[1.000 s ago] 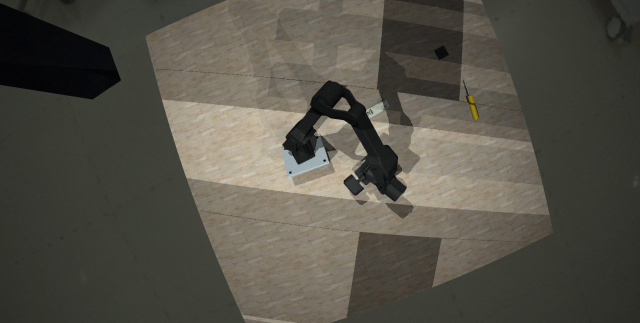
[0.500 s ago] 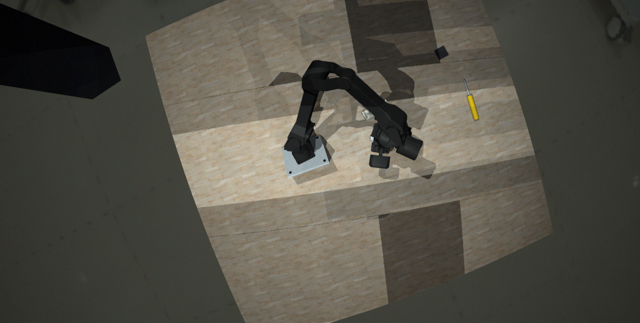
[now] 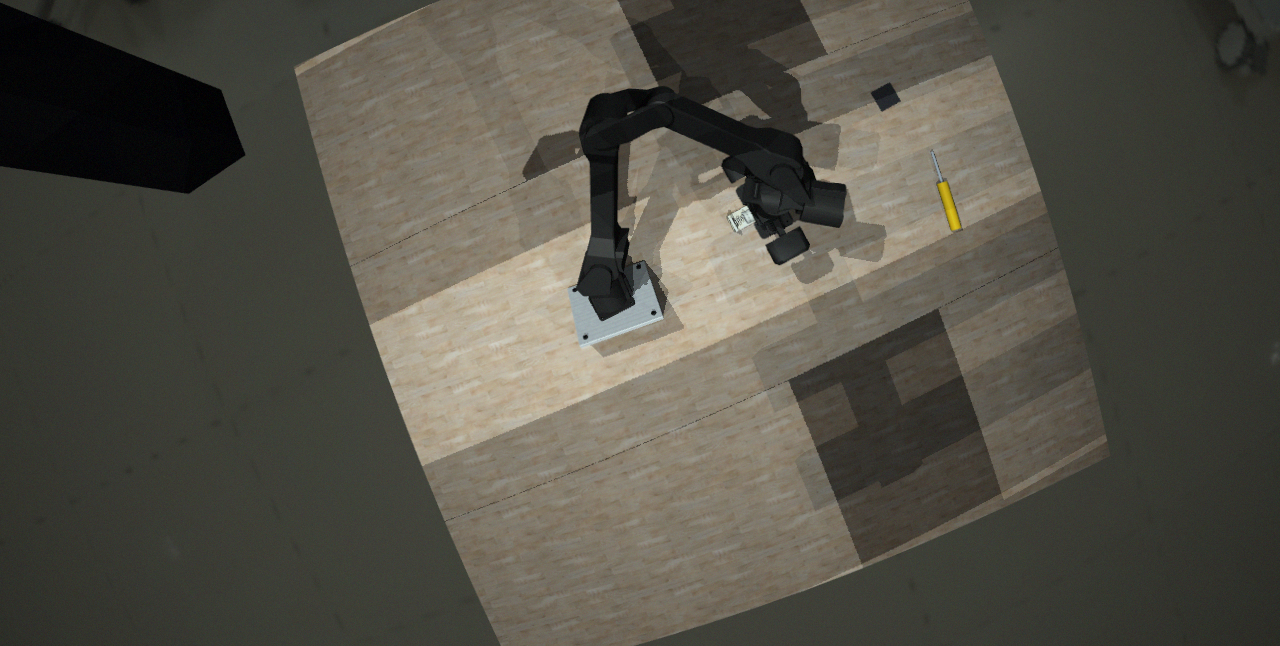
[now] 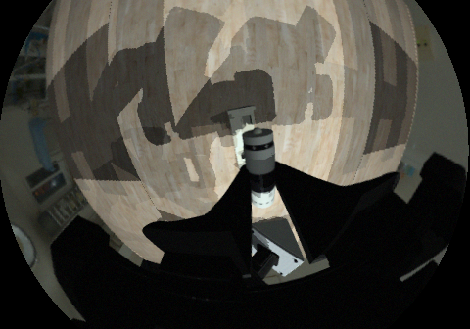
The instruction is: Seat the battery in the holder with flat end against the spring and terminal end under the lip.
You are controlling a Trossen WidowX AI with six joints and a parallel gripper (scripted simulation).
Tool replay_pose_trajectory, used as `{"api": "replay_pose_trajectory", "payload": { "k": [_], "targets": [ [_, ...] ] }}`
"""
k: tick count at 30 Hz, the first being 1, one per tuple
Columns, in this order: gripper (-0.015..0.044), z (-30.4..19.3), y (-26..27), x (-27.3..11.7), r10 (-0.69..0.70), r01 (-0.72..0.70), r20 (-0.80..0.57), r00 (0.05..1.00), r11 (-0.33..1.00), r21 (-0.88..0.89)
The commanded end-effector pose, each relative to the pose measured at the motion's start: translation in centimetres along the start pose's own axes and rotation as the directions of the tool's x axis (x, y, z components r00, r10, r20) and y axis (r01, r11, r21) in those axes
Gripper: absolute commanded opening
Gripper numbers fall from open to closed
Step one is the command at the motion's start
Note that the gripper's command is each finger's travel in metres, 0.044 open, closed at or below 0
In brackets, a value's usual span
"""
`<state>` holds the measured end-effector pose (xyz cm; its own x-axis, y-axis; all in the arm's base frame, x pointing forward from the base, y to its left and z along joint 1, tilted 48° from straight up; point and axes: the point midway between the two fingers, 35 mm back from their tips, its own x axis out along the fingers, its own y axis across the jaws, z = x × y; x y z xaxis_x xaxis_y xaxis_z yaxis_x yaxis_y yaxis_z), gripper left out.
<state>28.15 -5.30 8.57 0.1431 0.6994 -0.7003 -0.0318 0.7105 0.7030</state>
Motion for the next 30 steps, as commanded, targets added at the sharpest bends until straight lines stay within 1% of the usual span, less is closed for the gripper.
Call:
{"api": "replay_pose_trajectory", "payload": {
  "k": [1,23,30],
  "targets": [
    [0.0071,0.2,0.2,0.2,-0.002,0.002,0.021,1.0,1.0,-0.018],
    [0.0071,0.8,0.4,3.7,-0.02,0.02,0.25,0.968,1.0,0.003],
    [0.0071,0.8,0.5,3.9,-0.027,0.026,0.27,0.962,1.0,0.006]
  ]
}}
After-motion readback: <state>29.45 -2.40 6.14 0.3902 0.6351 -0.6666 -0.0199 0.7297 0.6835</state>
